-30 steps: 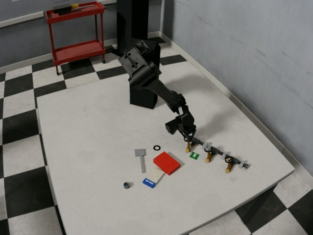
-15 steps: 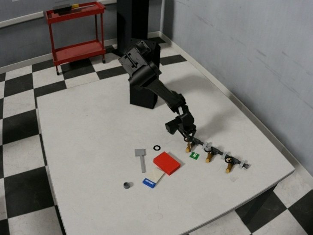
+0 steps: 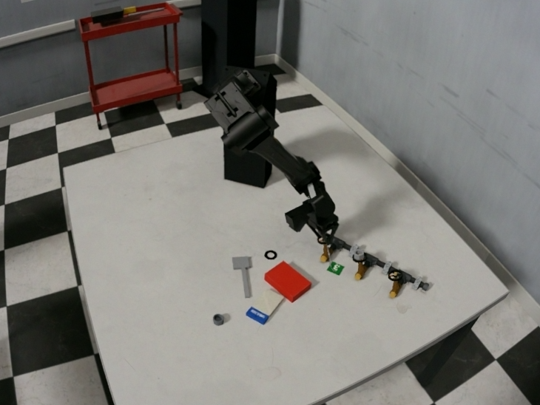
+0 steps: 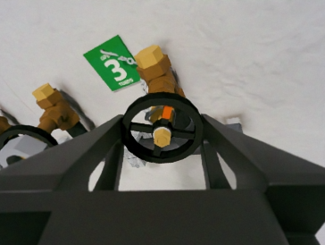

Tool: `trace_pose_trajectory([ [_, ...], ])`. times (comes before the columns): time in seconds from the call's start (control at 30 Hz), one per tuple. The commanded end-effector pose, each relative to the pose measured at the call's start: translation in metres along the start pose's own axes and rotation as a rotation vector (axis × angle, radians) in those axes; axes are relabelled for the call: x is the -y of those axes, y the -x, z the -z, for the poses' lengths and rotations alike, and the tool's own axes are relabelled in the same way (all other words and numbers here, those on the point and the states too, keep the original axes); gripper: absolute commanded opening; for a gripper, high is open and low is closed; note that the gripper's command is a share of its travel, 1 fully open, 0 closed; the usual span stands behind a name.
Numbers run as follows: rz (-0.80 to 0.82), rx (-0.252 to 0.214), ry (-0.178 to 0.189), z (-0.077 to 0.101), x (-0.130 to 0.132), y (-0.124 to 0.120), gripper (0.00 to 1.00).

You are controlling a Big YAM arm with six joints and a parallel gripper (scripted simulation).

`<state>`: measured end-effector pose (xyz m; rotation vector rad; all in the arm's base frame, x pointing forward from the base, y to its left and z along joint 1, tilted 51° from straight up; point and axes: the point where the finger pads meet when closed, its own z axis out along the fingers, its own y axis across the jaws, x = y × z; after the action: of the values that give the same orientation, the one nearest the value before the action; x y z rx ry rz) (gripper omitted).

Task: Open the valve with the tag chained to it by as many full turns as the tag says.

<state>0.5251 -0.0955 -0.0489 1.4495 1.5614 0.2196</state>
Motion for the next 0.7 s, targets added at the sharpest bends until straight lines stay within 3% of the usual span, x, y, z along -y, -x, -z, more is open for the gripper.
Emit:
trace_pose_trajectory([
  [0.0,0.030,0.005,0.005,0.0014,-0.0033,0.0054,0.00],
  [0.23,0.124,0.005,0.005,0.0015,-0.0034,0.0054,0.00],
  [0.6,0.550,0.008,0.011,0.0014,-0.0052,0.0056,0.00],
  [0.67,0.550,0.008,0.011,0.0014,-0.0052,0.0056,0.00],
])
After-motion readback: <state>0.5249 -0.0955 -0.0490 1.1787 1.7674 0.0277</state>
